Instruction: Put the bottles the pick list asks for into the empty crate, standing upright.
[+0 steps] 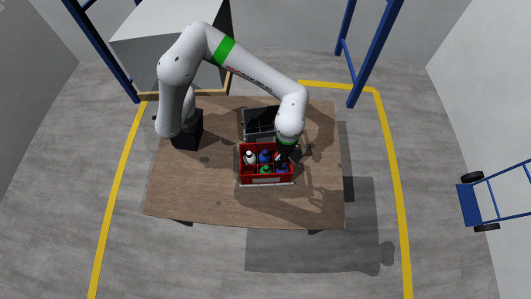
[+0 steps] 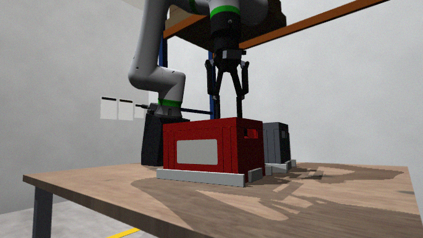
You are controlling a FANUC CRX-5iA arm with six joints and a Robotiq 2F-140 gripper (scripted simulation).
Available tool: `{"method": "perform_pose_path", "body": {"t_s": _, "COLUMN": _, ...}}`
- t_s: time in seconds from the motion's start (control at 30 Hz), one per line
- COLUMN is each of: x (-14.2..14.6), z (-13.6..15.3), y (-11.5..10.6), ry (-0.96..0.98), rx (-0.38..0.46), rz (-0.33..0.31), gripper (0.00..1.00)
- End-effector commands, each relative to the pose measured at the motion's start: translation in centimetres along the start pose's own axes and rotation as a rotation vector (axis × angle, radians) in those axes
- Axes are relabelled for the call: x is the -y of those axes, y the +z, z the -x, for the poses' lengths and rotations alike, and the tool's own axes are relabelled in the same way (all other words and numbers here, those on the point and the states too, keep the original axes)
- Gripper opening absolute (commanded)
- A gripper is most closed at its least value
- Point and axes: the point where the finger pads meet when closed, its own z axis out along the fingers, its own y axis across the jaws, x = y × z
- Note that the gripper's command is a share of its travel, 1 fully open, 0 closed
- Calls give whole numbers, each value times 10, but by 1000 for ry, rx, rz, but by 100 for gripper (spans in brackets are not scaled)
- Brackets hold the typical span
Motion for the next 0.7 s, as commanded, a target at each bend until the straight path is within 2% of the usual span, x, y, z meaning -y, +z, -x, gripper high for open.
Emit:
{"method": "perform_pose_path", "body": {"t_s": 0.0, "x": 0, "z": -1, "y": 2, "ry": 0, "rx": -2, "rz": 0, "gripper": 44}}
{"method": "perform_pose_path", "body": {"t_s": 0.67, "x": 0, "z": -1, "y": 26, "ry": 0, "rx": -2, "rz": 0, "gripper": 44}}
